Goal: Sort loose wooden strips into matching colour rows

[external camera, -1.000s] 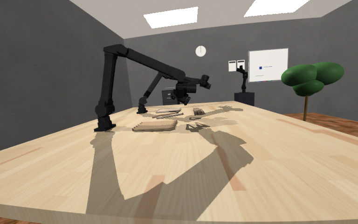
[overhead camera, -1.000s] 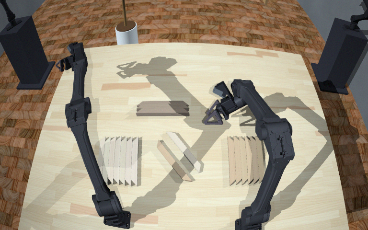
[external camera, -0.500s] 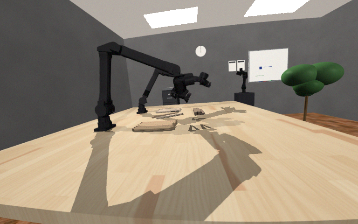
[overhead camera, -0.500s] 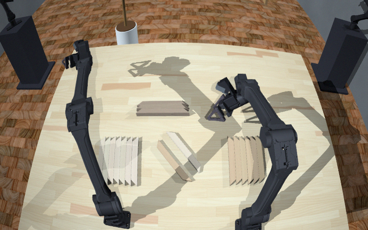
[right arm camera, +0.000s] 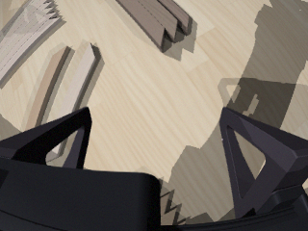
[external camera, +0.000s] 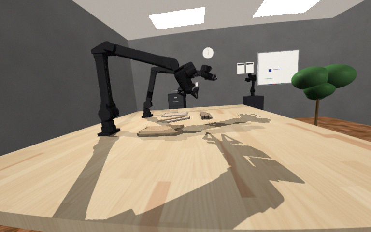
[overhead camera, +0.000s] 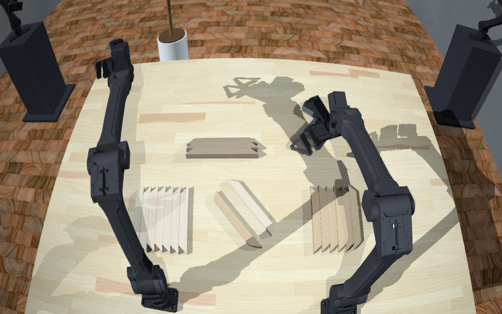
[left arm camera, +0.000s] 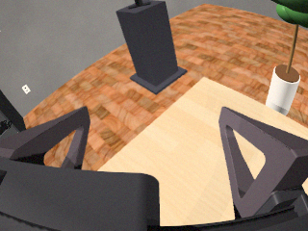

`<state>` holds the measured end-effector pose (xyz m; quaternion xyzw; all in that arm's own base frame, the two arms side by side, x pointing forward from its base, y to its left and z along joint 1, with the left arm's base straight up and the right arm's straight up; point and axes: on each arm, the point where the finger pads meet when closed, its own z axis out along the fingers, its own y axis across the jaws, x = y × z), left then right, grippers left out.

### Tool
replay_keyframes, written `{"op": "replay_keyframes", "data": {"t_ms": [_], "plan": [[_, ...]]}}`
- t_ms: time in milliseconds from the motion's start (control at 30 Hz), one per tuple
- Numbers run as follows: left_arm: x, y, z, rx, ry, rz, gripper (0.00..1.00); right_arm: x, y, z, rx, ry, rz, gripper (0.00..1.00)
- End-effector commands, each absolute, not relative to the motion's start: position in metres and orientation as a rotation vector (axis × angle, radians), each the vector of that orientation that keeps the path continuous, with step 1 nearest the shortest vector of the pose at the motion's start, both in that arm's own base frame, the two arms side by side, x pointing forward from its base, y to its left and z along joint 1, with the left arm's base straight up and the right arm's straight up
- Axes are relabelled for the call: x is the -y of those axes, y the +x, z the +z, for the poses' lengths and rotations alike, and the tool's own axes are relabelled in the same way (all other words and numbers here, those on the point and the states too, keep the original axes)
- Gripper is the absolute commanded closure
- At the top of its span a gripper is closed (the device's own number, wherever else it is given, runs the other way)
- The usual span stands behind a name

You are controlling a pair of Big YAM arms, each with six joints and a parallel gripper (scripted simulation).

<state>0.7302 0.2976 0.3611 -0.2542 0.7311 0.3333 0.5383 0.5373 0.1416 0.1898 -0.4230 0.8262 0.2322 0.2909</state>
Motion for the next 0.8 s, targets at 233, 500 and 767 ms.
{"op": "replay_keyframes", "data": {"t_ms": [233,500,767], "plan": [[-0.220,0.700,0.417,-1.680,-0.486,0.599,0.00,-0.123,0.562,0.270,-2.103,-0.875,0.370,0.00],[-0.158,0.669,0.451,-1.652,-0.375,0.447,0.00,-0.079,0.572,0.324,-2.025,-0.640,0.211,0.00],[-0.123,0.645,0.467,-1.635,-0.306,0.356,0.00,-0.082,0.568,0.353,-1.955,-0.550,0.163,0.00]]}}
